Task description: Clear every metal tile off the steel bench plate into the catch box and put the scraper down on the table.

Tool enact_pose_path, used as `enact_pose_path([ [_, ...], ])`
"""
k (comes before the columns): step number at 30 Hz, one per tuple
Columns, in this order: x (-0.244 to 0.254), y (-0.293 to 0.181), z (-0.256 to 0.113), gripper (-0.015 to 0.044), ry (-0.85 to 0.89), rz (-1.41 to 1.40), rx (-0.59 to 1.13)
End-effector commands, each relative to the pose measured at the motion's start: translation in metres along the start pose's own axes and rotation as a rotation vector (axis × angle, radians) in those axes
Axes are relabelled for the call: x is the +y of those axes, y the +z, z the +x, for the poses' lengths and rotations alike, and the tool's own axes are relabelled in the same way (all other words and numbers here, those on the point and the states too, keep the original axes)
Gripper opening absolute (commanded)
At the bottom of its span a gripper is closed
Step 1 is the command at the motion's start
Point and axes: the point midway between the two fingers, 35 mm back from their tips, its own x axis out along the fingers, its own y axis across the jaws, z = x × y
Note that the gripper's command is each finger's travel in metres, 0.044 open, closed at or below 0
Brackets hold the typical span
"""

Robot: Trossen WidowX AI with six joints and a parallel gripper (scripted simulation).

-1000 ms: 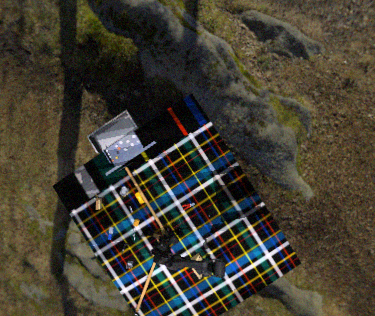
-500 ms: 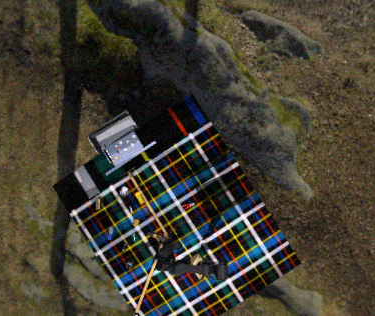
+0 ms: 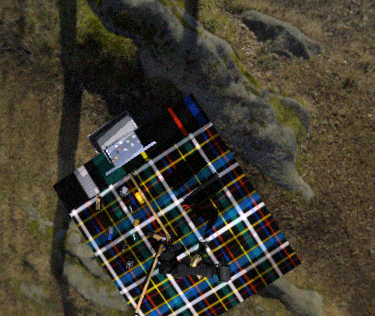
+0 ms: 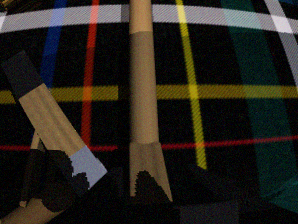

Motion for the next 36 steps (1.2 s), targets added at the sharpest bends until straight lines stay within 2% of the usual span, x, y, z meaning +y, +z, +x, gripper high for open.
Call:
enact_pose_path([
  [1,-0.006,0.0,0.0,0.0,-0.001,0.0,0.001],
  [36,-0.054,0.005,0.0,0.0,0.012,-0.008,0.013],
])
